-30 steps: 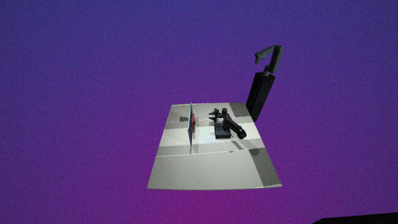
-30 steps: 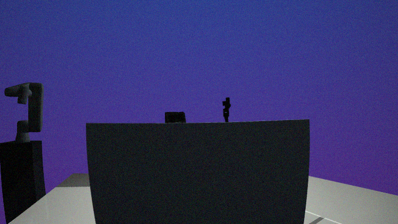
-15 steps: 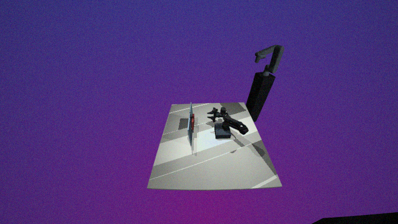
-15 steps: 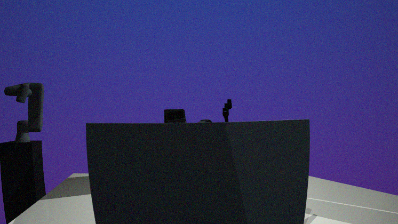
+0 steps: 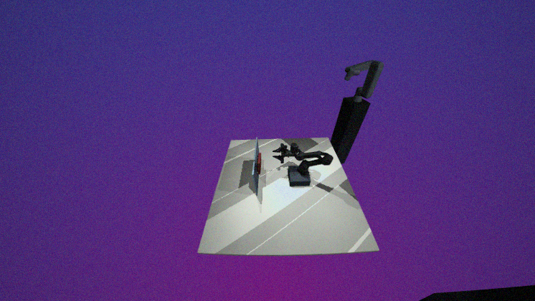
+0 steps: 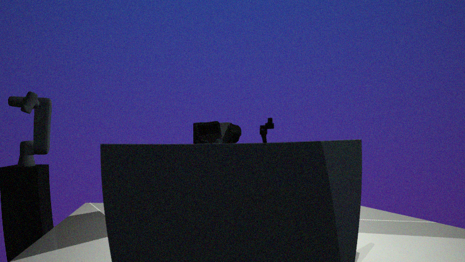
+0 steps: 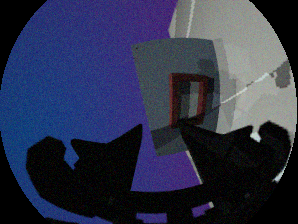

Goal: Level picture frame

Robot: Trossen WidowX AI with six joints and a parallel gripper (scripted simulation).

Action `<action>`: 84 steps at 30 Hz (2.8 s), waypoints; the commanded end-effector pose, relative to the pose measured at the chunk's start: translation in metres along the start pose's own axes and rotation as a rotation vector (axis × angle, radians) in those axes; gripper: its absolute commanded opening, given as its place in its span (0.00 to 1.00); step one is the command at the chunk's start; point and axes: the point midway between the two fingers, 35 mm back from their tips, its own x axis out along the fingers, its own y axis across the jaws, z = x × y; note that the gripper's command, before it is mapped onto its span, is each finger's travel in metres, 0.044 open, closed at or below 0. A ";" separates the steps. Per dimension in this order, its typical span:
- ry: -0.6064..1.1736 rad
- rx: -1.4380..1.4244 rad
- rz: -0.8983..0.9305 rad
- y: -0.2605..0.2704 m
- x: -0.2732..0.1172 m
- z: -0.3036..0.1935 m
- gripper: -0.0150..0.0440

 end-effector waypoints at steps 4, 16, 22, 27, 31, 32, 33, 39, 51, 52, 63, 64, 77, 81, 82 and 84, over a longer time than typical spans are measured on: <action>-0.002 0.001 0.005 0.002 0.003 0.001 0.69; -0.002 0.001 0.007 -0.009 0.033 0.008 0.69; -0.001 0.001 0.010 -0.031 0.062 0.011 0.69; -0.001 0.002 0.011 -0.054 0.080 0.009 0.69; -0.001 0.003 0.011 -0.057 0.083 0.009 0.69; -0.001 0.003 0.011 -0.057 0.083 0.009 0.69; -0.001 0.003 0.011 -0.057 0.083 0.009 0.69; -0.001 0.003 0.011 -0.057 0.083 0.009 0.69; -0.001 0.003 0.011 -0.057 0.084 0.009 0.69; -0.001 0.003 0.011 -0.057 0.085 0.009 0.69; -0.001 0.003 0.013 -0.056 0.102 0.009 0.69; -0.001 0.003 0.013 -0.056 0.104 0.009 0.69; -0.001 0.003 0.015 -0.056 0.123 0.008 0.69; -0.001 0.003 0.015 -0.056 0.123 0.008 0.69; -0.001 0.003 0.015 -0.056 0.123 0.008 0.69; -0.001 0.003 0.015 -0.056 0.123 0.008 0.69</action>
